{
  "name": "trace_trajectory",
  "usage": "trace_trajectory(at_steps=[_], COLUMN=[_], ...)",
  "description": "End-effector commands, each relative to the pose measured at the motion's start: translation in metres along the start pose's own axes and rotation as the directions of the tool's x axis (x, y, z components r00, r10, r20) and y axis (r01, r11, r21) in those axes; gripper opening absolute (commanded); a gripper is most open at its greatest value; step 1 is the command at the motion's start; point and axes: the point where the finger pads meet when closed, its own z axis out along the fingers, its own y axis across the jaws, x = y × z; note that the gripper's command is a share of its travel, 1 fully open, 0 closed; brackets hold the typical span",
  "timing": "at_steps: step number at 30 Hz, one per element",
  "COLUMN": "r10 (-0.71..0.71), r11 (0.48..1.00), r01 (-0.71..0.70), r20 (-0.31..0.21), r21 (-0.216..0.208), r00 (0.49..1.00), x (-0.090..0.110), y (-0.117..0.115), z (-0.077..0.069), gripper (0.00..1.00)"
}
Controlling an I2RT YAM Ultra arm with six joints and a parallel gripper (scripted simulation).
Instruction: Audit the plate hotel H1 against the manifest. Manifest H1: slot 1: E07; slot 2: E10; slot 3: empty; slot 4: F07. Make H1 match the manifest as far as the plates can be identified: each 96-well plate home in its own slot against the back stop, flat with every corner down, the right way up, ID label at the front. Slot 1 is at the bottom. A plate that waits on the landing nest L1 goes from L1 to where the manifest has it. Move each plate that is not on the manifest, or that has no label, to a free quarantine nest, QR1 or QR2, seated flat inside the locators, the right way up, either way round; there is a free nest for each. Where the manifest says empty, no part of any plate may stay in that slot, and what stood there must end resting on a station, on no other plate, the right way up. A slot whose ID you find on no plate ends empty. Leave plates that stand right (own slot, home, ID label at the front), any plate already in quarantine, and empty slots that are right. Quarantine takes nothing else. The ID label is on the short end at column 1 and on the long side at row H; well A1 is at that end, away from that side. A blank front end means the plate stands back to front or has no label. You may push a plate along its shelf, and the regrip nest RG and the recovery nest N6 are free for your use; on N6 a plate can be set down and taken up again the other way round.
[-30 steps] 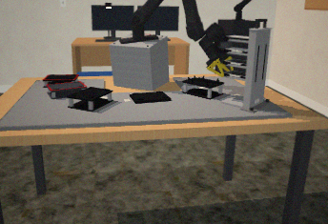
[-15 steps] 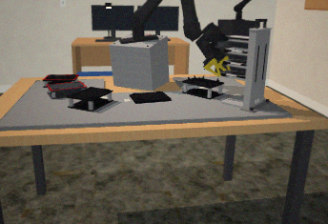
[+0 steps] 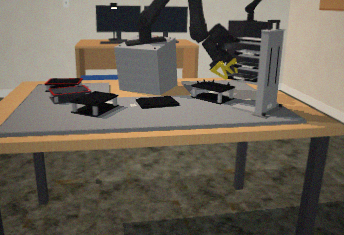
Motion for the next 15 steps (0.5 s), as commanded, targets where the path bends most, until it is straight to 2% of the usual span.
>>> trace_trajectory(at_steps=[1, 15], r10=[0.008, 0.009], r11=[1.0, 1.0], r01=[-0.008, -0.009], r20=[0.039, 0.038], r21=[-0.003, -0.003], r00=[0.999, 0.999], x=[-0.012, 0.0], y=[0.003, 0.003], z=[-0.011, -0.022], gripper=[0.86, 0.86])
